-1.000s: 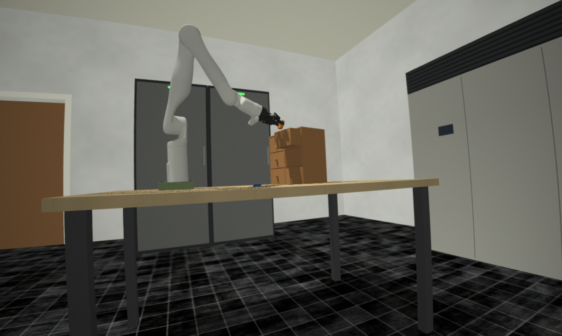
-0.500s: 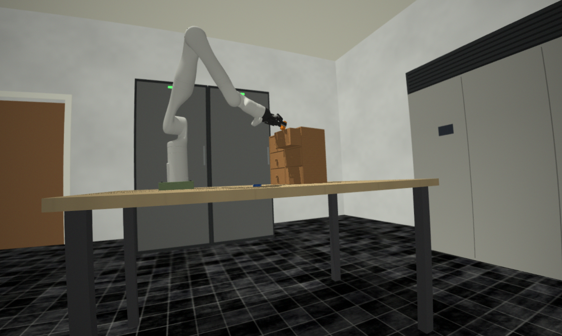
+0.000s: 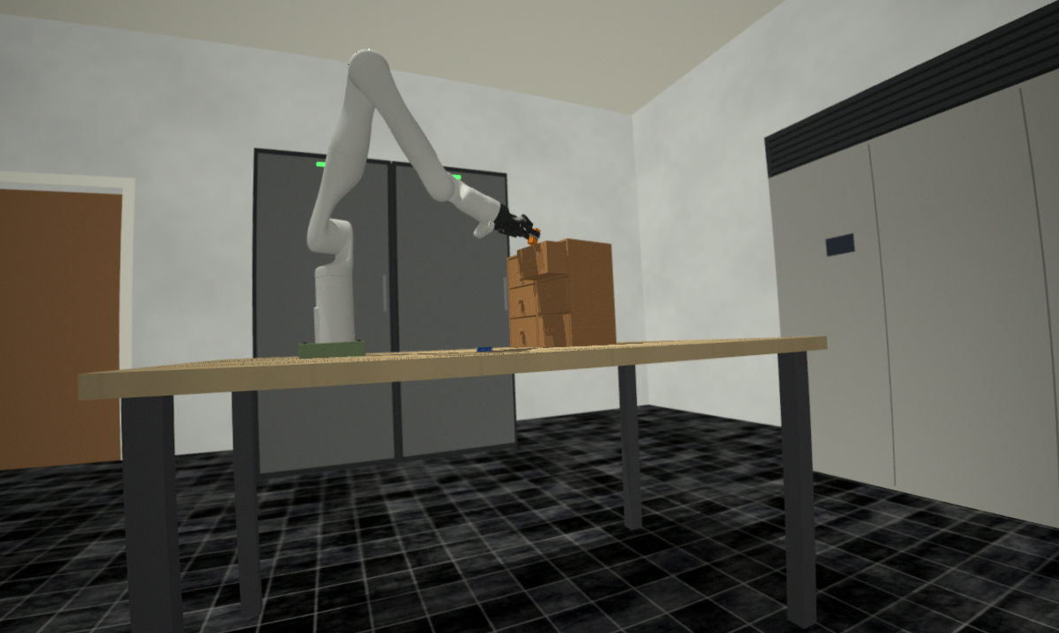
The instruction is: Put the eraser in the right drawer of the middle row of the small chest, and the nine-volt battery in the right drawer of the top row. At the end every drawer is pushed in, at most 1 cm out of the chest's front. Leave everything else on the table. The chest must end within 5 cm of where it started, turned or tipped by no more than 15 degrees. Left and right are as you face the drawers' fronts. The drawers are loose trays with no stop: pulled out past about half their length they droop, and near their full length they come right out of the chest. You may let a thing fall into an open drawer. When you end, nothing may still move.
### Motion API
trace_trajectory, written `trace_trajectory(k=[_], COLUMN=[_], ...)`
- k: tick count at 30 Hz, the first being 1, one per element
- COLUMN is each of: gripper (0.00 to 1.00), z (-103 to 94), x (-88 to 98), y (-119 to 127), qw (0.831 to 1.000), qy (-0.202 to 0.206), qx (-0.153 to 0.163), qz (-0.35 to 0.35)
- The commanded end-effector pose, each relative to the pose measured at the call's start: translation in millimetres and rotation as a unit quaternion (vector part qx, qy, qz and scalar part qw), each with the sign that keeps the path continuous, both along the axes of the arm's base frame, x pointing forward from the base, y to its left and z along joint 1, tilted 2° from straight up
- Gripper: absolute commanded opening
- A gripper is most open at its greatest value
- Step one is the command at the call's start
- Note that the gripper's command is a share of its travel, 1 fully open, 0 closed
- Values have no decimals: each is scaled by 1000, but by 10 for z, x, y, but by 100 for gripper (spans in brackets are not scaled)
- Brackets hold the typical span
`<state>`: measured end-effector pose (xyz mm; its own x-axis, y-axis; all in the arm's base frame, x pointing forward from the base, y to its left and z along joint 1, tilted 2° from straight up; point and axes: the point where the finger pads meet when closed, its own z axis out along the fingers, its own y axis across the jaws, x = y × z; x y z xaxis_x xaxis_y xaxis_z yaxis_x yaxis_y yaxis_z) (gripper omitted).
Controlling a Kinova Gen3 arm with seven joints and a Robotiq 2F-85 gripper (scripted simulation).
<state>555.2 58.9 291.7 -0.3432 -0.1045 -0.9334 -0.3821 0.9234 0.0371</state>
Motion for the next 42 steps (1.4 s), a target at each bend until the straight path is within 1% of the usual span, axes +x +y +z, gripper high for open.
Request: trace_trajectory(k=[1, 8, 9, 10, 11, 12, 13, 14, 15, 16, 17, 18, 19, 34, 42], gripper=[23, 23, 26, 26, 30, 30, 34, 34, 38, 38, 42, 42, 100, 100, 100], z=[7, 7, 7, 7, 7, 7, 7, 7, 7, 7, 7, 7, 7, 8, 11], x=[2, 2, 2, 2, 2, 2, 2, 2, 2, 2, 2, 2, 2, 1, -32], y=[1, 1, 1, 1, 1, 1, 1, 1, 1, 1, 1, 1, 1, 0, -14], qw=[1000, 1000, 1000, 1000, 1000, 1000, 1000, 1000, 1000, 1000, 1000, 1000, 1000, 1000, 1000], qy=[-1, -1, -1, -1, -1, -1, -1, -1, -1, -1, -1, -1, -1, -1, -1], qx=[0, 0, 0, 0, 0, 0, 0, 0, 0, 0, 0, 0, 0, 0, 0], qz=[0, 0, 0, 0, 0, 0, 0, 0, 0, 0, 0, 0, 0, 0, 0])
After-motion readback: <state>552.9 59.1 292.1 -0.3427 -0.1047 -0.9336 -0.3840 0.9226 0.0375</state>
